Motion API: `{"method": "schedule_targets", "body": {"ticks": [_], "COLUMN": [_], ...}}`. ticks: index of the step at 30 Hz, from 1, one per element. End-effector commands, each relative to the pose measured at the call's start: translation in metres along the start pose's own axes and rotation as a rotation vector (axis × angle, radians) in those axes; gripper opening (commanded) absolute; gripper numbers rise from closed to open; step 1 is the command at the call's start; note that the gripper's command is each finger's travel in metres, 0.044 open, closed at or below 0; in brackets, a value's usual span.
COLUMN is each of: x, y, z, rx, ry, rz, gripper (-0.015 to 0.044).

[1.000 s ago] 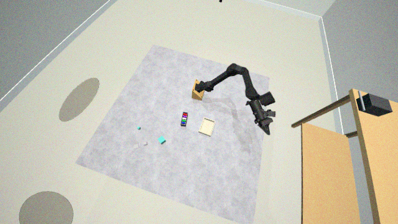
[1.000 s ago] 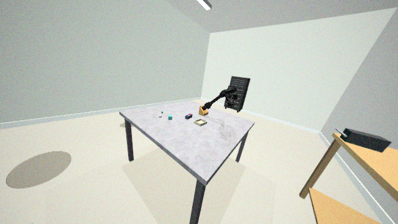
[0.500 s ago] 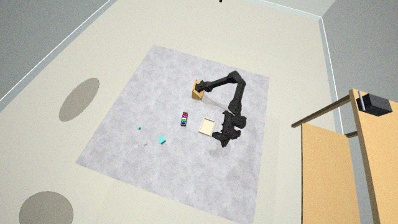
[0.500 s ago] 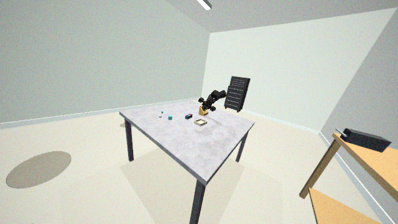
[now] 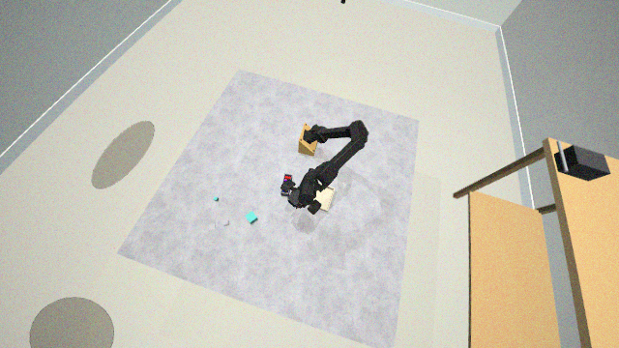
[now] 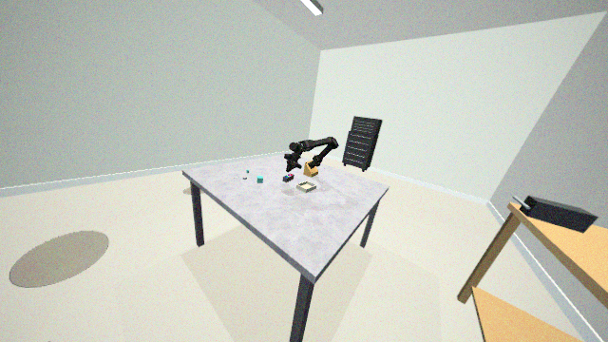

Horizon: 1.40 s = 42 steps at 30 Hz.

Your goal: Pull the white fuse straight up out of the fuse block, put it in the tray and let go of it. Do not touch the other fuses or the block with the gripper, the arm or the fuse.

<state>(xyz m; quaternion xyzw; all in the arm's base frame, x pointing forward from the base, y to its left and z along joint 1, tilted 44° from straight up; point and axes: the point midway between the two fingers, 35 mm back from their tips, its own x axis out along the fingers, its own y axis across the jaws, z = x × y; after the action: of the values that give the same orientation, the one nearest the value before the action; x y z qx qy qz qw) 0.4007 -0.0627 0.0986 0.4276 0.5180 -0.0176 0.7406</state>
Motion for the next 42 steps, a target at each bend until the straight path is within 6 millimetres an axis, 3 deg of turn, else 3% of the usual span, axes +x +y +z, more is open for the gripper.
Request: {"method": "schedule_targets", "body": {"ticks": [1,6,9,23,42], "x": [0.015,0.021,0.021,0.021,0.037], "y": [-0.06,-0.119,-0.131,-0.132,-0.132], "z": [-0.028,-0.076,-0.09,-0.092,-0.1], "rx": [0.382,0.887,1.033,1.033,1.033], "ry": [0.162,0.365,0.424,0.424,0.425], "rz": [-0.074,-0.179,-0.21,-0.21,-0.21], "gripper": [0.0069,0.0069,0.0069,0.0069,0.0069]}}
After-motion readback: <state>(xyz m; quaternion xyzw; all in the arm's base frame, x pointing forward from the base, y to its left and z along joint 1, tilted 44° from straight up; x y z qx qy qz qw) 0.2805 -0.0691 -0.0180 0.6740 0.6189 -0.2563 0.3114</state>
